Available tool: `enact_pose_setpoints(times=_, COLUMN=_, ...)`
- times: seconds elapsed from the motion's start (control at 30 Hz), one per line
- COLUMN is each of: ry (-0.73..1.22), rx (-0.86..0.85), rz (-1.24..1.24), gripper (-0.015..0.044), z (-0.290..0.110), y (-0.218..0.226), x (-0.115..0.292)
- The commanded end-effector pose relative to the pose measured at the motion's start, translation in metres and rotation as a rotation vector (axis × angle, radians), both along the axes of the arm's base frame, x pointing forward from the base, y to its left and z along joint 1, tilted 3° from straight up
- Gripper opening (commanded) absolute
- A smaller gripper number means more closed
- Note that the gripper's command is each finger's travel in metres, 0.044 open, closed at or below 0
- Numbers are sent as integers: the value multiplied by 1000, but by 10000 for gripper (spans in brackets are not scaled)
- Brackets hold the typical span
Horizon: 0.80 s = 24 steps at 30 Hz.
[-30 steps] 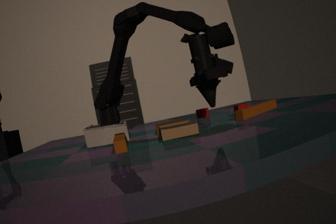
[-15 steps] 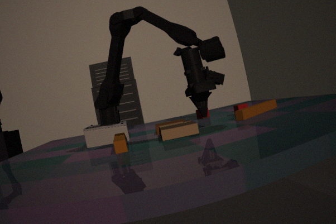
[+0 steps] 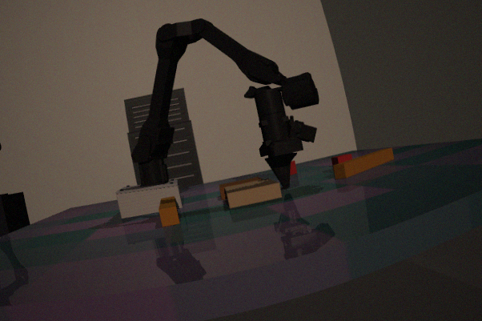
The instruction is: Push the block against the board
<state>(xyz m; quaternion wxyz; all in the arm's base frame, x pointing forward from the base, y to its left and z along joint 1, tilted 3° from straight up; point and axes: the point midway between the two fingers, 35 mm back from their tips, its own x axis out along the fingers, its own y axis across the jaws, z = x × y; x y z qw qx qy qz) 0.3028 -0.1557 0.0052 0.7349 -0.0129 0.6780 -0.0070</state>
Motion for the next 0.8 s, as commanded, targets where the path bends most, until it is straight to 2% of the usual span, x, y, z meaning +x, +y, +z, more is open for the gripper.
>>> enact_pose_setpoints(times=0.0, ry=3, rx=0, rz=1, gripper=0, z=-1, y=0, x=-4)
enact_pose_setpoints(times=0.77, ry=4, rx=0, rz=1, gripper=0, z=-3, y=0, x=-20)
